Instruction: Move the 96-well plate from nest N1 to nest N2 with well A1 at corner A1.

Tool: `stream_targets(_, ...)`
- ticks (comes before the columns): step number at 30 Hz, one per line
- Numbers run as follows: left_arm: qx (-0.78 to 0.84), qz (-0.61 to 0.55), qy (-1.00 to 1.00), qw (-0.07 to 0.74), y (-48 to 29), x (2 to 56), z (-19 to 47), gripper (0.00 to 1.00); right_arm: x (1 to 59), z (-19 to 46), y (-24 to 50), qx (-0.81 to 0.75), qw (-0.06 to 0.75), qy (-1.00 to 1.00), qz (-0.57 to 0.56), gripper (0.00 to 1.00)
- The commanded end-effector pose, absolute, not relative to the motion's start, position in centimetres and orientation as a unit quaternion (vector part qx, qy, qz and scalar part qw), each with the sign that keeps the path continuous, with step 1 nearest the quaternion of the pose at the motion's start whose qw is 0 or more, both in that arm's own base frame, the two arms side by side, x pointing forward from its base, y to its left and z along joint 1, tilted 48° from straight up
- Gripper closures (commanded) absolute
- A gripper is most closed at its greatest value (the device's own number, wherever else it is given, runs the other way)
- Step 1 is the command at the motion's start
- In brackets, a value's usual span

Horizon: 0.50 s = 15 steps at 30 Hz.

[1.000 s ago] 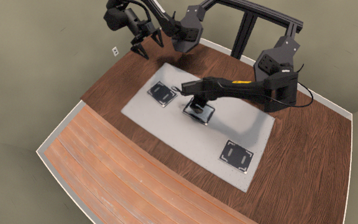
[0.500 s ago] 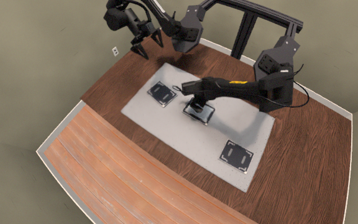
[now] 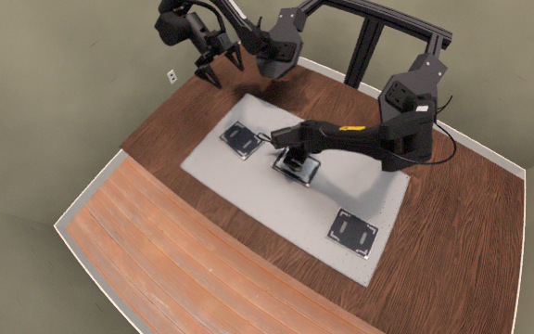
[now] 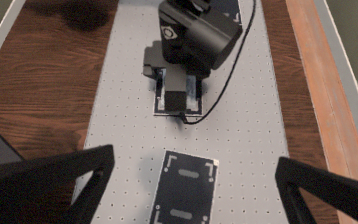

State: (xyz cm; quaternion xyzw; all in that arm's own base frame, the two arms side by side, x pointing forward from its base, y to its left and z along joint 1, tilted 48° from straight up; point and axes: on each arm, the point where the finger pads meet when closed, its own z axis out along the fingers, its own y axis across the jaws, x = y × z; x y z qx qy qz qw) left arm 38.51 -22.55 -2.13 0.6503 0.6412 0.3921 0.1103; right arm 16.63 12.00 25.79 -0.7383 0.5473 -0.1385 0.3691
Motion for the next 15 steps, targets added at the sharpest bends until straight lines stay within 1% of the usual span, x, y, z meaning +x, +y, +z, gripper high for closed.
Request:
stream_targets(1, 0.657, 0.385, 0.636, 0.125, -23.68, 38.72, -2.55, 0.0, 16.16, 26.41, 11.85, -0.738, 0.374, 0.545, -0.137, 0.0)
stream_targets(15, 0.657, 0.385, 0.636, 0.125, -23.23, 39.61, -3.44, 0.0, 16.16, 26.41, 11.85, -0.738, 0.374, 0.545, -0.137, 0.0)
